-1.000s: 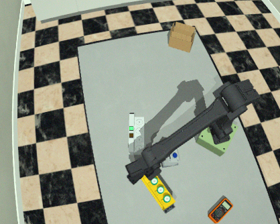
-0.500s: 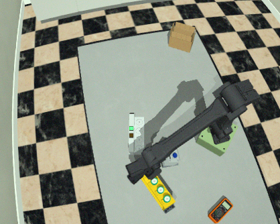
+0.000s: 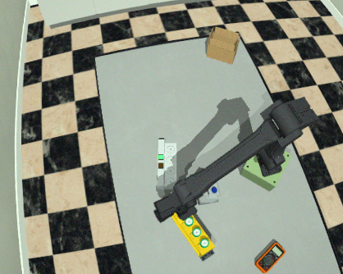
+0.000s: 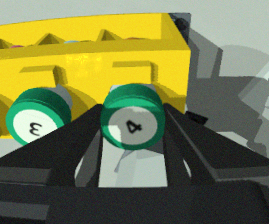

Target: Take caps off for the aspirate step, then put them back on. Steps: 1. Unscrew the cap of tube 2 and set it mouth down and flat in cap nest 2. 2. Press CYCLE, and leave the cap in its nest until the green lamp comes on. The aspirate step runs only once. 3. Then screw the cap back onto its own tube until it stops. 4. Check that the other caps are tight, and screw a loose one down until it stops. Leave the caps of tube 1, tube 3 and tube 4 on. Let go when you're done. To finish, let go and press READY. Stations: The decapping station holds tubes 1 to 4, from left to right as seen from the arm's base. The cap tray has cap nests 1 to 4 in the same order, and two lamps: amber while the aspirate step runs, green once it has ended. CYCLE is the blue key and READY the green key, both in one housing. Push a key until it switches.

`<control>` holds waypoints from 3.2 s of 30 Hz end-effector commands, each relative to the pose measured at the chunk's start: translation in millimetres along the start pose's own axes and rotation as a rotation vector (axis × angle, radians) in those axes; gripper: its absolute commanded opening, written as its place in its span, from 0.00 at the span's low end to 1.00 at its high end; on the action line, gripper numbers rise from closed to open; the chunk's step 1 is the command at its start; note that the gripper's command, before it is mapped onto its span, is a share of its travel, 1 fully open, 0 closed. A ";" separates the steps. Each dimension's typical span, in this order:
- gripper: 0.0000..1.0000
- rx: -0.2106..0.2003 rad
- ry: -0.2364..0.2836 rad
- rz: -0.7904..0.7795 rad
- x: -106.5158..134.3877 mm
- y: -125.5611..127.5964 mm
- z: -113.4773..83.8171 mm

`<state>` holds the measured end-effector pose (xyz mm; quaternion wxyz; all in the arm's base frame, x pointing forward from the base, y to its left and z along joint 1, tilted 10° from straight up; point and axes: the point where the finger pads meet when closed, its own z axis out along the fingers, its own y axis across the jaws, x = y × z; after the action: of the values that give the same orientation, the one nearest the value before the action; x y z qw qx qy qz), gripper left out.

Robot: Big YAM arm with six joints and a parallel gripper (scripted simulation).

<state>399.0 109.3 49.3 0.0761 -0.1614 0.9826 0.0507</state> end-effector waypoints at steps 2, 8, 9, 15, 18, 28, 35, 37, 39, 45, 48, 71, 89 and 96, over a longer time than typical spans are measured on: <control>0.00 -0.001 0.004 0.089 -2.7 2.2 5.1; 0.00 -0.001 0.004 0.210 -2.6 1.7 5.0; 0.00 -0.001 0.004 0.231 -2.6 1.6 5.0; 0.00 -0.001 0.007 0.340 -1.8 1.6 5.0; 0.00 -0.001 0.008 0.340 -1.8 1.6 5.0; 0.00 -0.001 0.008 0.340 -1.7 1.5 5.0; 0.00 -0.001 0.008 0.340 -1.6 1.5 5.0; 0.00 -0.001 0.008 0.340 -1.6 1.5 5.0; 0.00 -0.001 0.008 0.340 -1.6 1.5 5.0; 0.00 -0.001 0.008 0.340 -1.6 1.5 5.0; 0.00 -0.001 0.008 0.340 -1.6 1.5 5.0; 0.49 -0.004 -0.055 0.341 -22.5 -2.7 -32.9; 0.00 -0.002 -0.029 0.327 20.4 -10.6 -51.3; 0.00 -0.001 -0.029 0.326 60.7 -21.9 -47.0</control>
<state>341.1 68.1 78.4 0.0611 0.0131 0.9962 0.0610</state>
